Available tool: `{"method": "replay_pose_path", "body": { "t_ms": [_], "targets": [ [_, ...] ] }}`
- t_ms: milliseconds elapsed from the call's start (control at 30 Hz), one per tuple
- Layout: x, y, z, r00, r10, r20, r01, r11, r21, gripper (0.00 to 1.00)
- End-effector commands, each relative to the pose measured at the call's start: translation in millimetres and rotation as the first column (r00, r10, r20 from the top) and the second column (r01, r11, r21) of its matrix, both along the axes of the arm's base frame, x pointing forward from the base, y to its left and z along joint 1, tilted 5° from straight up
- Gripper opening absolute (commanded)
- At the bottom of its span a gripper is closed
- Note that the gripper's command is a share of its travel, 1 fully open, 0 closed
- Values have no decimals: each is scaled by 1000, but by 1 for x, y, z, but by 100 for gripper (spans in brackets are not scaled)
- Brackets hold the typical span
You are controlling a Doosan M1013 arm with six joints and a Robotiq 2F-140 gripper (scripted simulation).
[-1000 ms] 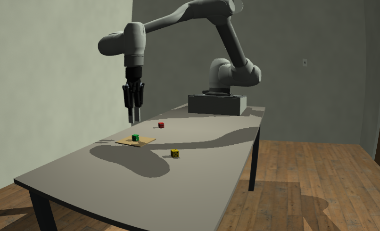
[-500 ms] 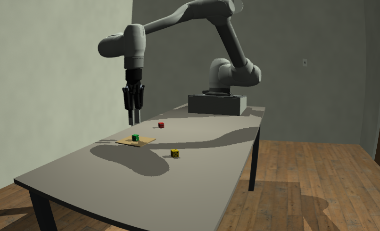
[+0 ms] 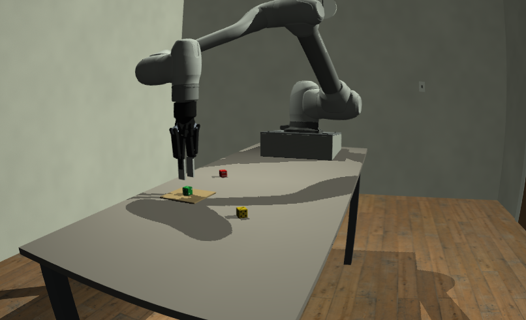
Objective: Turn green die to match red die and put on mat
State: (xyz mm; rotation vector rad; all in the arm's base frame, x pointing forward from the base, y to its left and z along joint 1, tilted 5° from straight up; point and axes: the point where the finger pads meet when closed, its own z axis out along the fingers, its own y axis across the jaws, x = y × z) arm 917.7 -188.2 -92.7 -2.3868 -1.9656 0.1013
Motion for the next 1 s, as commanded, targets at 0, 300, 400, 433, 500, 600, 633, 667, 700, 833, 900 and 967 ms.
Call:
{"method": "replay_pose_path", "body": {
  "t_ms": [0,300,400,433,500,600,633,667,700,833,900,967],
  "targets": [
    [0,0,-3,1000,0,0,0,1000,0,32],
    [-1,0,-14,1000,0,0,0,1000,0,32],
    [-1,0,-17,1000,0,0,0,1000,0,32],
    [-1,0,-17,1000,0,0,0,1000,0,32],
    [-1,0,-19,1000,0,0,0,1000,0,32],
    [-2,0,-19,1000,0,0,0,1000,0,32],
    [-2,0,-20,1000,0,0,0,1000,0,32],
    [-2,0,-20,1000,0,0,0,1000,0,32],
    [-2,0,-21,1000,0,0,0,1000,0,32],
    [-2,0,-22,1000,0,0,0,1000,0,32],
    [-2,0,-22,1000,0,0,0,1000,0,32],
    [-2,0,-22,1000,0,0,0,1000,0,32]
  ]
}}
